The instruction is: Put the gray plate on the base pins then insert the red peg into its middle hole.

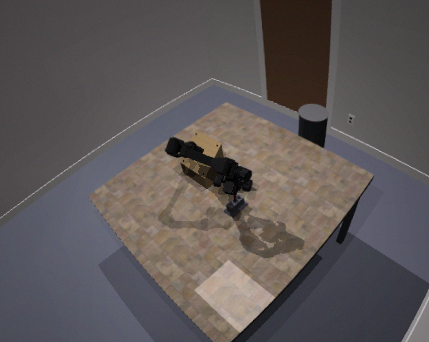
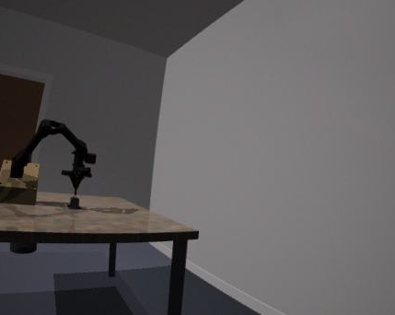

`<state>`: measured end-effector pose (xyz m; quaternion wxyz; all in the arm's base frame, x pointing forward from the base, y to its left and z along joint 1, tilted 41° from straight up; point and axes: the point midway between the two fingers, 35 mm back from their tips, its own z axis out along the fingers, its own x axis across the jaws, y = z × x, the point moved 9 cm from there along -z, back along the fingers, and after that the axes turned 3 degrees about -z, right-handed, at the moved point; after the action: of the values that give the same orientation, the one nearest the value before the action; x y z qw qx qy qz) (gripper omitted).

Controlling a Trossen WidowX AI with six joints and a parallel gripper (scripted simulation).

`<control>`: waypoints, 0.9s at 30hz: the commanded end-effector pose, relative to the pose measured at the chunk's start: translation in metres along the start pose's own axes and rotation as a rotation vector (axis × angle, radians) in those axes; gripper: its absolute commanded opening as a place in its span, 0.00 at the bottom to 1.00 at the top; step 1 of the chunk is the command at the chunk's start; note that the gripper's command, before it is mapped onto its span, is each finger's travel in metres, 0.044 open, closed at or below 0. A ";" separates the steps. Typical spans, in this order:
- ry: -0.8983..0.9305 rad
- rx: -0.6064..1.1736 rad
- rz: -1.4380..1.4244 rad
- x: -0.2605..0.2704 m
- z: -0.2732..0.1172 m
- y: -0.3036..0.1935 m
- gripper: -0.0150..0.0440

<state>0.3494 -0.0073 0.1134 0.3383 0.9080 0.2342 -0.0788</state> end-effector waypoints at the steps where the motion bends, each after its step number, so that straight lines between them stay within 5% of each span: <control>1: -0.005 -0.003 -0.005 -0.001 0.000 0.000 0.25; 27: -0.001 0.000 0.000 -0.003 0.000 0.002 0.25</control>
<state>0.3484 -0.0087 0.1151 0.3385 0.9084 0.2329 -0.0779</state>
